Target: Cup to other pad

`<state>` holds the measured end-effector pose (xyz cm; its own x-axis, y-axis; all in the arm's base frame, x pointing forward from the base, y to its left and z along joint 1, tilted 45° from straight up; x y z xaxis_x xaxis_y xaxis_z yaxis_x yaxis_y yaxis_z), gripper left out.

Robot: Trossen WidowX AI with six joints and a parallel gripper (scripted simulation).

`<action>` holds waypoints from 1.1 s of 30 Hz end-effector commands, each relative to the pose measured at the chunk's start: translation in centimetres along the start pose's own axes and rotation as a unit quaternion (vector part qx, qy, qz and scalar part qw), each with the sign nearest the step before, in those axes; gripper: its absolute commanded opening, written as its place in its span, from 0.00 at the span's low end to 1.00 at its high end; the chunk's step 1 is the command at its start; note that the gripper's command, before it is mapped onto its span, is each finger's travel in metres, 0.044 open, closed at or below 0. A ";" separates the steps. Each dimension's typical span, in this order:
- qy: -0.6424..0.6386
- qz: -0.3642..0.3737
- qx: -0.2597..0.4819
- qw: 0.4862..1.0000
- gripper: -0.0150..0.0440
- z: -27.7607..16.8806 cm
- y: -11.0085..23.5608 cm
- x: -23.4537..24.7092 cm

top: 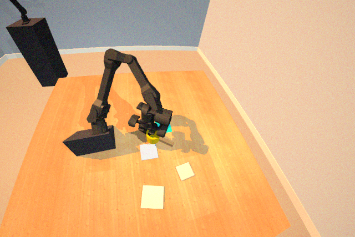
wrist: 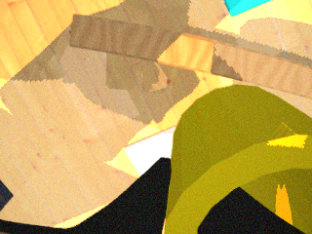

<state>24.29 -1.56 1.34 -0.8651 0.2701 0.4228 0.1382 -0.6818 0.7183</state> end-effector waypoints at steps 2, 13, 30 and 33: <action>0.000 -0.003 -0.002 1.000 0.25 1.3 0.2 -0.2; 0.001 -0.003 -0.003 1.000 0.25 4.1 0.2 -0.3; 0.001 -0.003 -0.004 1.000 0.25 9.0 0.4 -0.6; 0.002 -0.003 -0.004 1.000 0.25 9.8 0.5 -0.7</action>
<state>29.15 4.13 6.18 -0.8673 0.2686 0.4191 0.1350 -0.6835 0.7173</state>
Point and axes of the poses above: the point midway between the two fingers, 35 mm back from their tips, its own y axis back along the fingers, its own x axis across the jaws, z = x × y, the point moved 6 cm from there along y, back along the fingers, and after that the axes turned 3 degrees about -y, right-handed, at the moved point
